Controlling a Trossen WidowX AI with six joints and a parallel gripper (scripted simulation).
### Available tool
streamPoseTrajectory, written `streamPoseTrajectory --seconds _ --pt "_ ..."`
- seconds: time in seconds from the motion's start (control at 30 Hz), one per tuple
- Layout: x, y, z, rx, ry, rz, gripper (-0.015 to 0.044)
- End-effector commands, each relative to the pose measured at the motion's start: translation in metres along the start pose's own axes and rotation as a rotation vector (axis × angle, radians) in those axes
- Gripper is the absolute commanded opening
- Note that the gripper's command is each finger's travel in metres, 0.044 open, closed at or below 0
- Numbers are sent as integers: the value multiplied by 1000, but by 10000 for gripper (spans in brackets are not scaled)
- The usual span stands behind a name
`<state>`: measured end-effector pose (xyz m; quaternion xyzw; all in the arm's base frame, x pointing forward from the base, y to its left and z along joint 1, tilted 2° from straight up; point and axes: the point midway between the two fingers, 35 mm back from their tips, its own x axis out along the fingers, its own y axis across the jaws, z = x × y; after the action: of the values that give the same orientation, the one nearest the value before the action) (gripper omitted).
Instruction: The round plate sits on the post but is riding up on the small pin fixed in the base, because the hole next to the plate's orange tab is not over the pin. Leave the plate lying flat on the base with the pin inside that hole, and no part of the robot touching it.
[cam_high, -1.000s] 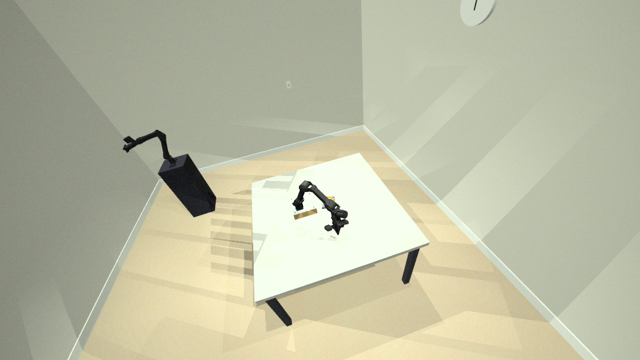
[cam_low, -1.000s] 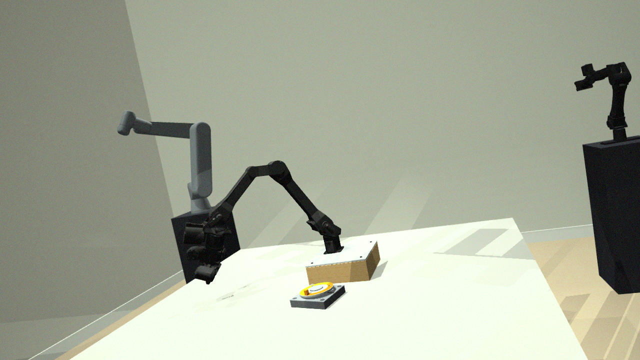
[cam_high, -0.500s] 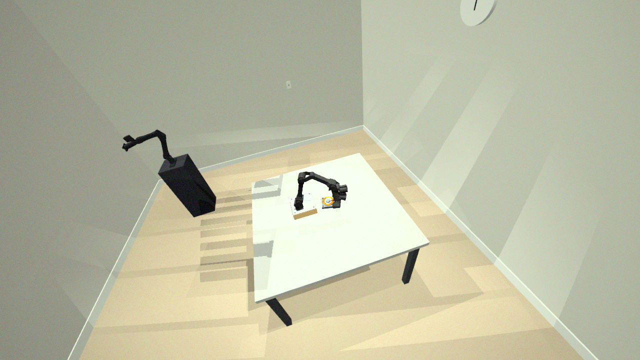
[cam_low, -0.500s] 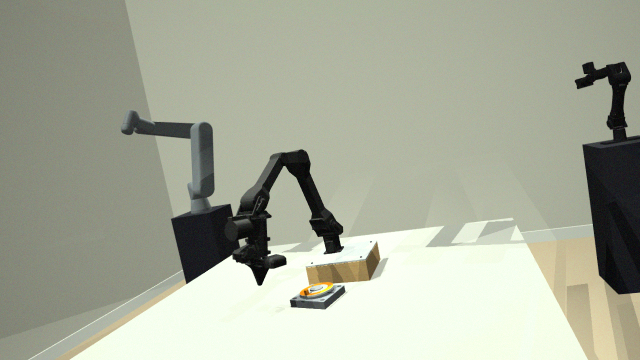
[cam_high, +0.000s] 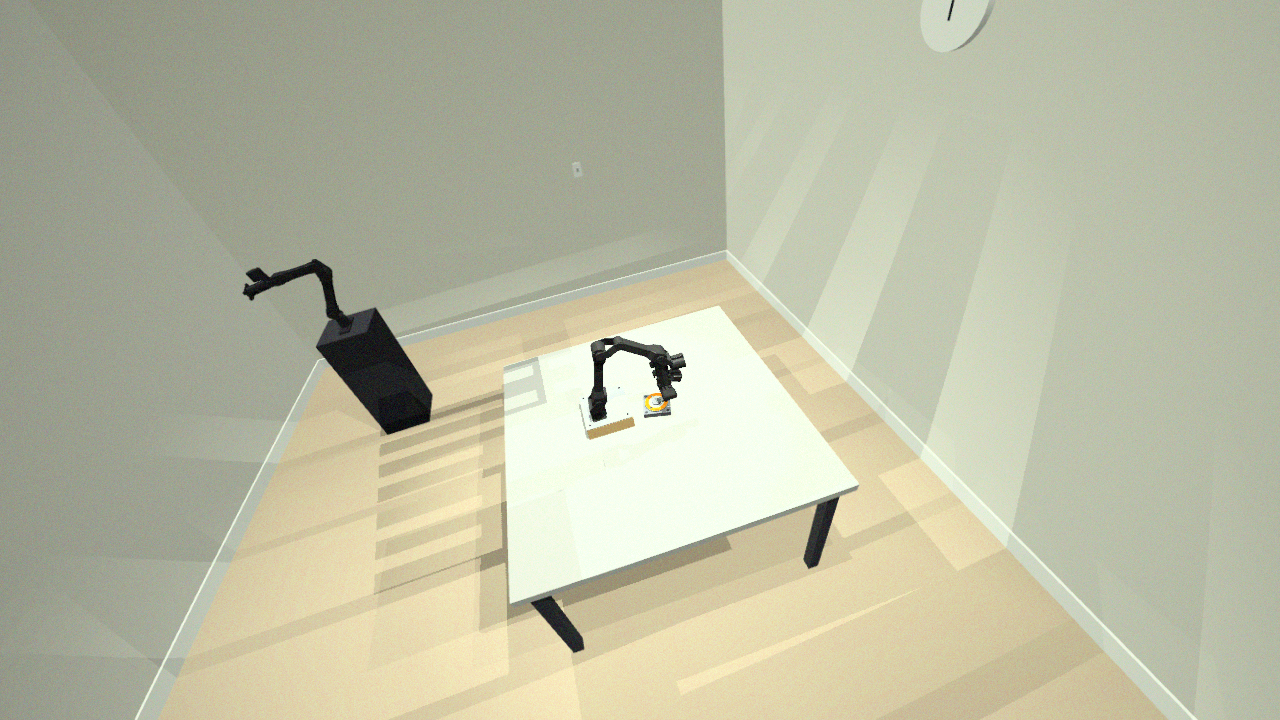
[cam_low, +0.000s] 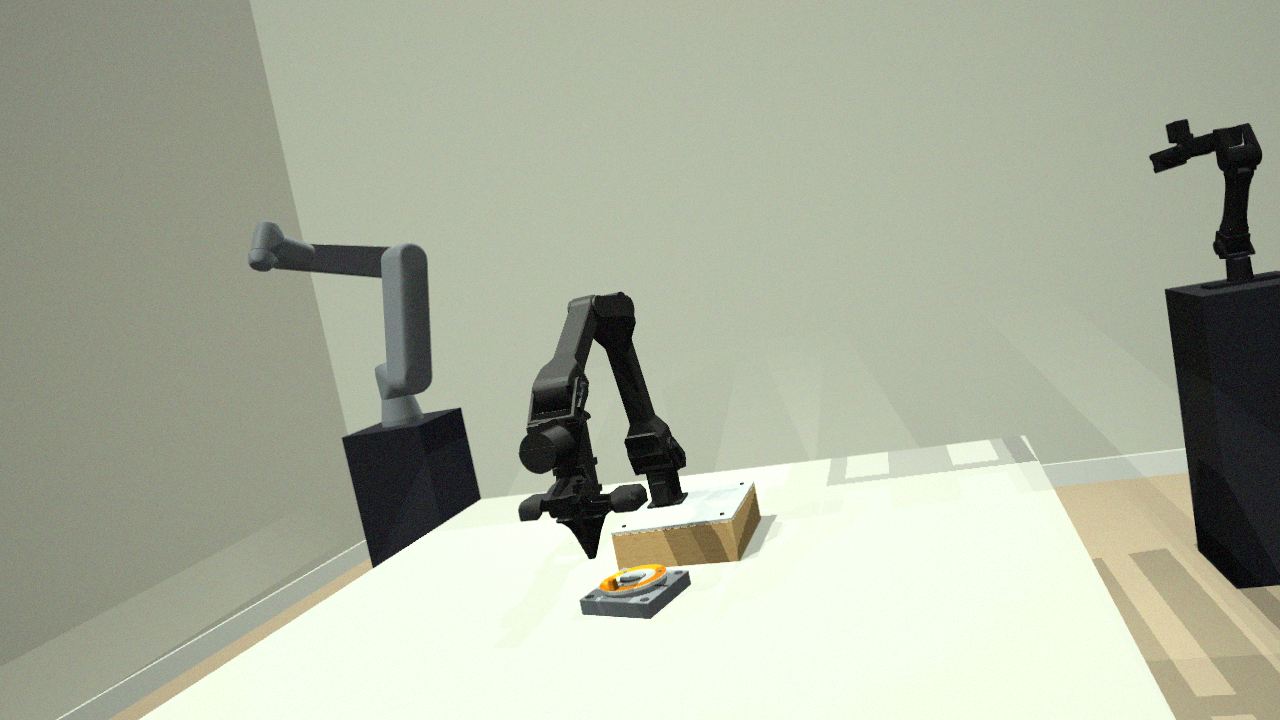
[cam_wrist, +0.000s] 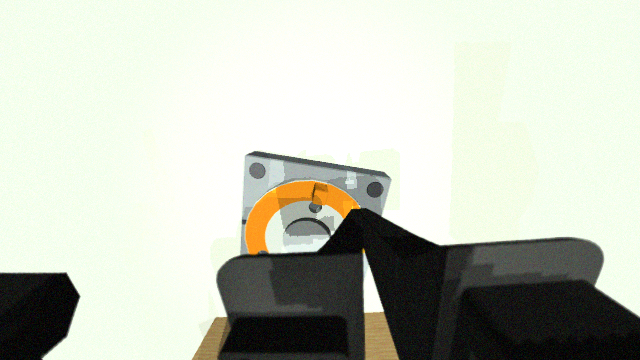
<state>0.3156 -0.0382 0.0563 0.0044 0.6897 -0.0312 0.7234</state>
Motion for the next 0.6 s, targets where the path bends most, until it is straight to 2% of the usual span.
streamPoseTrajectory --seconds 0.0,0.13,0.57 --pt "24 4 -4 -9 22 9 0" --pt "42 5 -5 -9 23 9 0" --pt "42 17 3 -9 22 11 0"
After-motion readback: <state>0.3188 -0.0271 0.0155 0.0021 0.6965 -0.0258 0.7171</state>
